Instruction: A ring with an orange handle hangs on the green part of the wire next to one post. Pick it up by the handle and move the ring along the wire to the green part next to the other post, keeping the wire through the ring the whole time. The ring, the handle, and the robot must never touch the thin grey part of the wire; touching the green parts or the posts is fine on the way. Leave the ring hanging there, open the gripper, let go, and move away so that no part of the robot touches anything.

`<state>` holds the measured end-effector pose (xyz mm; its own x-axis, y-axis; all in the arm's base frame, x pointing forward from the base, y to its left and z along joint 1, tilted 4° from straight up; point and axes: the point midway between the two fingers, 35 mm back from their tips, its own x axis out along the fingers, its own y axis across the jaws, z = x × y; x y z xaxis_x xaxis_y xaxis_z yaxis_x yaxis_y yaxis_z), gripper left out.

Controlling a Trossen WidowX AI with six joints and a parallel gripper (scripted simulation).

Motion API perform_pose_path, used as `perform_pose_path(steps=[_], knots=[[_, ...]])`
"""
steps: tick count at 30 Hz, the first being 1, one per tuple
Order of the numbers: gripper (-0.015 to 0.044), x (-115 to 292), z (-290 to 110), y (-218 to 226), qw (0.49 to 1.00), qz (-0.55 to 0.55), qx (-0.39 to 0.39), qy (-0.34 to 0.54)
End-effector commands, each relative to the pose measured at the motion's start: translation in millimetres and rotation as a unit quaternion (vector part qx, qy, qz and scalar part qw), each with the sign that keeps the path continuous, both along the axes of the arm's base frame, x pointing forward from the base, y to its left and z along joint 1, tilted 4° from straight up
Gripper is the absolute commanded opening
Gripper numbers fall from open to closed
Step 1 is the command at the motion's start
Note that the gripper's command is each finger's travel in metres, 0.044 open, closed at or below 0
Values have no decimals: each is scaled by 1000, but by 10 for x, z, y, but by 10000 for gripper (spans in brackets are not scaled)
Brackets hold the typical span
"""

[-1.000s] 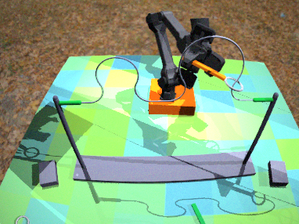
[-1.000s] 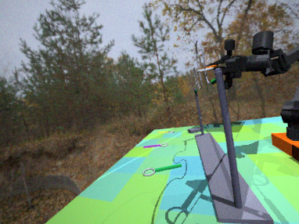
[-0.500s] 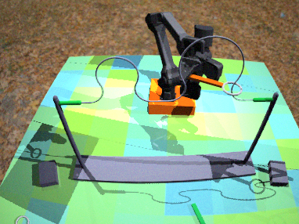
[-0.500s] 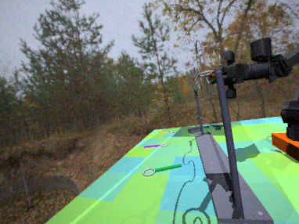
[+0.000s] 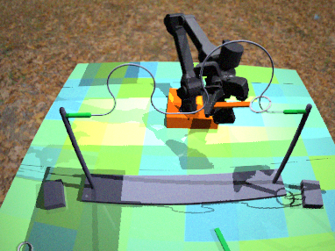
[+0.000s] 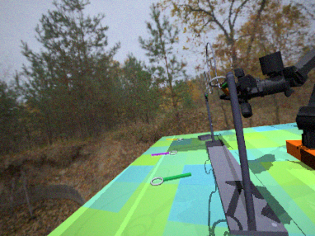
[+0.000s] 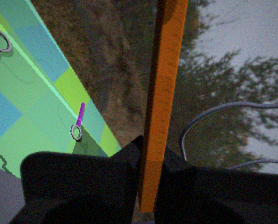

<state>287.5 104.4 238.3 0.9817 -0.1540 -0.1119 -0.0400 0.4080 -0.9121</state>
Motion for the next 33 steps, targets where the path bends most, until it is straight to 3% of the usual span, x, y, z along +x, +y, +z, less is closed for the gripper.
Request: perform_pose_path(steps=[1, 15, 33], knots=[[-150, -27, -137, 58, 999, -3, 42, 13], [-150, -148, -548, 408, 976, -11, 209, 61], [-150, -327, -835, 976, 910, -21, 397, 115]])
